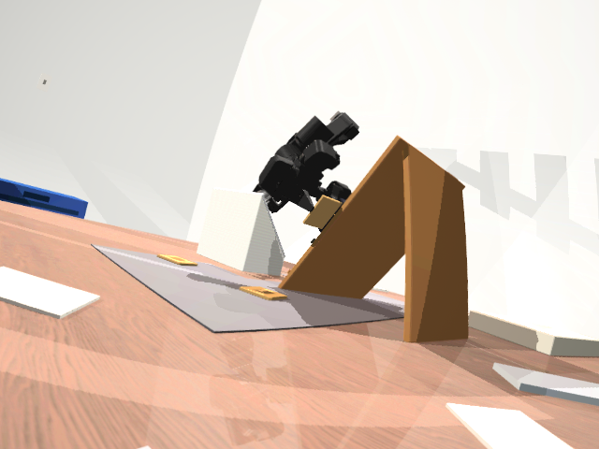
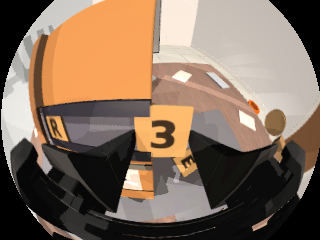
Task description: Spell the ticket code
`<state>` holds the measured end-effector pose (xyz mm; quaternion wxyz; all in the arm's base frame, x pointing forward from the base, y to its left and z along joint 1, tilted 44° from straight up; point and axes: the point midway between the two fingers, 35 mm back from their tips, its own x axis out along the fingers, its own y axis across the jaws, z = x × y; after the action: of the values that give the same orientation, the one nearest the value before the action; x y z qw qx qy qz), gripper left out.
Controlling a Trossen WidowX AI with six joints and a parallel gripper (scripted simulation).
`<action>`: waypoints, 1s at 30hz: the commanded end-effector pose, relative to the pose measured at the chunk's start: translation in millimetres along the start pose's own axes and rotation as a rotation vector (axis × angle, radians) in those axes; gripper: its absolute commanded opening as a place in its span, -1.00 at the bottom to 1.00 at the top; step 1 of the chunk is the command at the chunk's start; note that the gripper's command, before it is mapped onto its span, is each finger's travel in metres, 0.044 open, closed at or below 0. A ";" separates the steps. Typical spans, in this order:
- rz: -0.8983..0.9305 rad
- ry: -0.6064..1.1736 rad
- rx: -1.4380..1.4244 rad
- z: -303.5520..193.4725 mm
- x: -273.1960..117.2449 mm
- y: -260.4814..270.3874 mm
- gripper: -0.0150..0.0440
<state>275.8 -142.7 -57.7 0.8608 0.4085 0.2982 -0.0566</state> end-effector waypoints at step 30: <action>0.000 -0.003 -0.002 1.1 -0.1 17.7 -0.49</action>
<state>281.1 -132.8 -47.5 0.8608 0.4086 0.2981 -0.0565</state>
